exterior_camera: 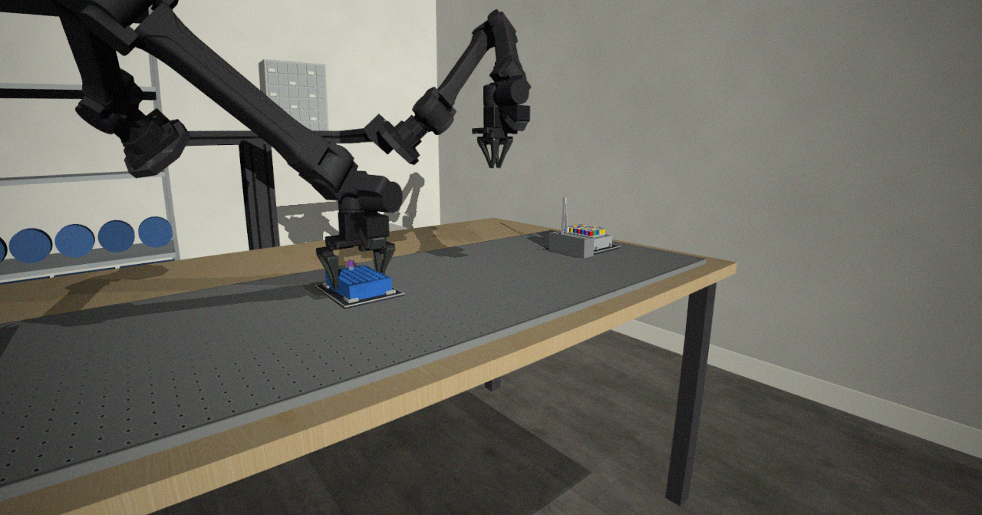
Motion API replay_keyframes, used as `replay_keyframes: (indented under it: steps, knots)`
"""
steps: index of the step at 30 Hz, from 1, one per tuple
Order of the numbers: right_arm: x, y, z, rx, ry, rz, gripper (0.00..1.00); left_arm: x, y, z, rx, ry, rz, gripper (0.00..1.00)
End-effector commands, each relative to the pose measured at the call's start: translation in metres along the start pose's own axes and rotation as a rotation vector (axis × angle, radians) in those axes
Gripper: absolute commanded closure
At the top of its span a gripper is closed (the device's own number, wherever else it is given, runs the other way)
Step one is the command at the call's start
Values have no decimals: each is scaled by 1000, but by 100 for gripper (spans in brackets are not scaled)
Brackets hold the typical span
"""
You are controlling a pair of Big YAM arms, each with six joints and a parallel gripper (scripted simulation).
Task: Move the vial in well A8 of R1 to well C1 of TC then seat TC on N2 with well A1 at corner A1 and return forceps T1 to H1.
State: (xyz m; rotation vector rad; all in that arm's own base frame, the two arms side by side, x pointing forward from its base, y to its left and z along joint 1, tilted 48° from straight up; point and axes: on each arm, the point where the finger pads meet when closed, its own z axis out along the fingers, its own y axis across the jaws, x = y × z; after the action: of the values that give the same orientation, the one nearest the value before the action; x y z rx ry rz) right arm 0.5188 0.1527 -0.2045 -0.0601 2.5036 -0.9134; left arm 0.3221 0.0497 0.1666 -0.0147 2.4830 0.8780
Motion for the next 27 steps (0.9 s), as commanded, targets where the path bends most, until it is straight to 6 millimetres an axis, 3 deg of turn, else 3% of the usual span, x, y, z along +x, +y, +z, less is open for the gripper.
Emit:
replay_keyframes:
  steps: [1,18,20,27]
  knots:
    - [-13,1,-10,-15,-30,10,0,-7,3,-3,-1,-9,-18,76]
    - [-14,-3,-9,-13,-27,17,0,-7,3,-3,-1,-9,-18,76]
    - [-7,2,-5,-8,-15,7,6,-7,3,-3,-1,-9,-18,76]
    - [-7,2,-5,-8,-15,7,8,-7,3,-3,-1,-9,-18,76]
